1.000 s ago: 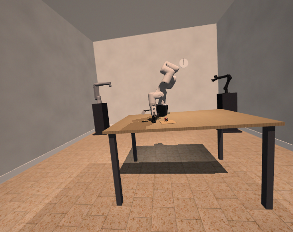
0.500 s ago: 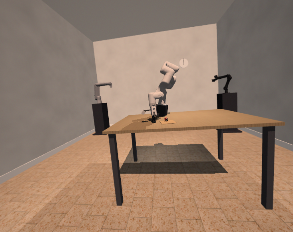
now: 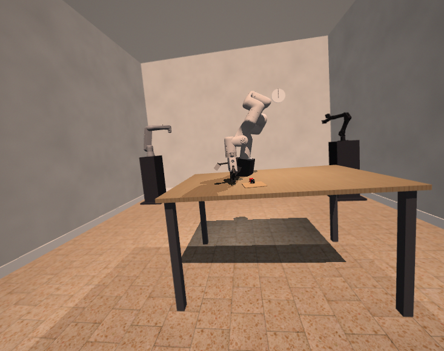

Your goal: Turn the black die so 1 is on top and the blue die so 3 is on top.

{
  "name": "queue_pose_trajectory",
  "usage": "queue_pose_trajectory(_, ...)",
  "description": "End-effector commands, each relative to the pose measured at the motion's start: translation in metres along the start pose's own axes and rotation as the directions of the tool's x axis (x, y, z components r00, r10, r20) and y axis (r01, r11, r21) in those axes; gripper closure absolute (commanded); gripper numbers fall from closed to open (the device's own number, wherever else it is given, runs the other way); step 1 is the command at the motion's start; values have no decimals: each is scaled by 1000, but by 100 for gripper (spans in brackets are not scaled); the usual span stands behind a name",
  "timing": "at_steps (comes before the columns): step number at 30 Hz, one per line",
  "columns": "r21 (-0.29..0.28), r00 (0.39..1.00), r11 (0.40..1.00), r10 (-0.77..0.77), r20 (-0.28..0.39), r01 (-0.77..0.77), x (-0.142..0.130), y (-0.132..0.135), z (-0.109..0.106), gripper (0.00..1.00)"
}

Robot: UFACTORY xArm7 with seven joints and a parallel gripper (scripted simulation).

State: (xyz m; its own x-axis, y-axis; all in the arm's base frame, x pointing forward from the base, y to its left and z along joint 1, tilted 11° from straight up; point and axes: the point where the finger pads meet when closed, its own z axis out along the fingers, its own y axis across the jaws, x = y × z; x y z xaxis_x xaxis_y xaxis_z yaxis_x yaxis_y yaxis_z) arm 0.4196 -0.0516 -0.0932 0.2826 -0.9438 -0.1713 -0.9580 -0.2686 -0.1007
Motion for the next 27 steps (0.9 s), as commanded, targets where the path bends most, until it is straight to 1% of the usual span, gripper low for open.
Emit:
queue_pose_trajectory(1, 3, 1000, 1000, 1, -3, -1, 1, -2, -33, 79)
queue_pose_trajectory(5, 3, 1000, 1000, 1, -3, -1, 1, -1, -60, 79)
queue_pose_trajectory(9, 3, 1000, 1000, 1, -3, -1, 1, -1, -76, 79)
queue_pose_trajectory(22, 3, 1000, 1000, 0, -3, 0, 1, -1, -79, 79)
queue_pose_trajectory(27, 2, 999, 999, -37, -3, 37, 1, -1, -78, 79)
